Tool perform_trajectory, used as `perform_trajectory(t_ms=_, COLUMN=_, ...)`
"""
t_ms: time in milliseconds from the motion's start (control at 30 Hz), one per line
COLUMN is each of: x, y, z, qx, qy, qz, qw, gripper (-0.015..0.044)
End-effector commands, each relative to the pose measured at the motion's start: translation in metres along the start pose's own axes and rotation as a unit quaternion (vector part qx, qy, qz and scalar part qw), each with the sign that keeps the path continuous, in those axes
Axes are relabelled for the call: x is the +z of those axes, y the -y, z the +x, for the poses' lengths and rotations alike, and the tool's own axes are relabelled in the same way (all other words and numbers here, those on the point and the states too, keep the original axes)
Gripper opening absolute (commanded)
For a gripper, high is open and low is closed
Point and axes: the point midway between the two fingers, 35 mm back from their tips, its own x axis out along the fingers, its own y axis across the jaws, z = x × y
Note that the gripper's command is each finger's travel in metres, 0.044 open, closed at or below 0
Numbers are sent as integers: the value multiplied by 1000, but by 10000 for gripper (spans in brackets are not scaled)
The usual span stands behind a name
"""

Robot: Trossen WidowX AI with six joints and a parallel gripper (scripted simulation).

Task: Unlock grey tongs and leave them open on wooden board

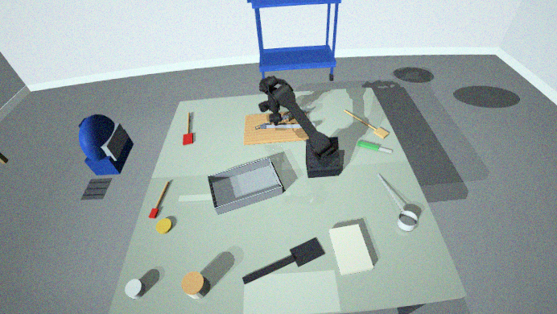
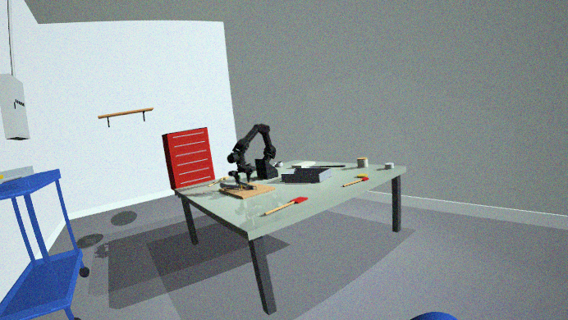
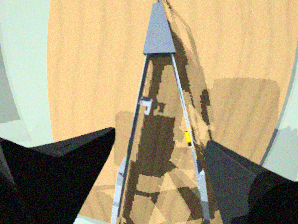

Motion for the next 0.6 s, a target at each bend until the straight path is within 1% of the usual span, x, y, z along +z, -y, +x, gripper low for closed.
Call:
perform_trajectory(t_ms=0, x=0, y=0, z=0, qx=0, qy=0, qz=0, qw=1000, gripper=427)
perform_trajectory(t_ms=33, x=0, y=0, z=0, qx=0, qy=0, qz=0, qw=1000, gripper=440)
perform_trajectory(t_ms=133, x=0, y=-1, z=-2, qx=0, qy=0, qz=0, qw=1000, gripper=440)
perform_trajectory(t_ms=267, x=4, y=-21, z=-23, qx=0, qy=0, qz=1, qw=1000, gripper=440)
perform_trajectory(t_ms=567, x=5, y=-119, z=-96, qx=3, qy=0, qz=6, qw=1000, gripper=440)
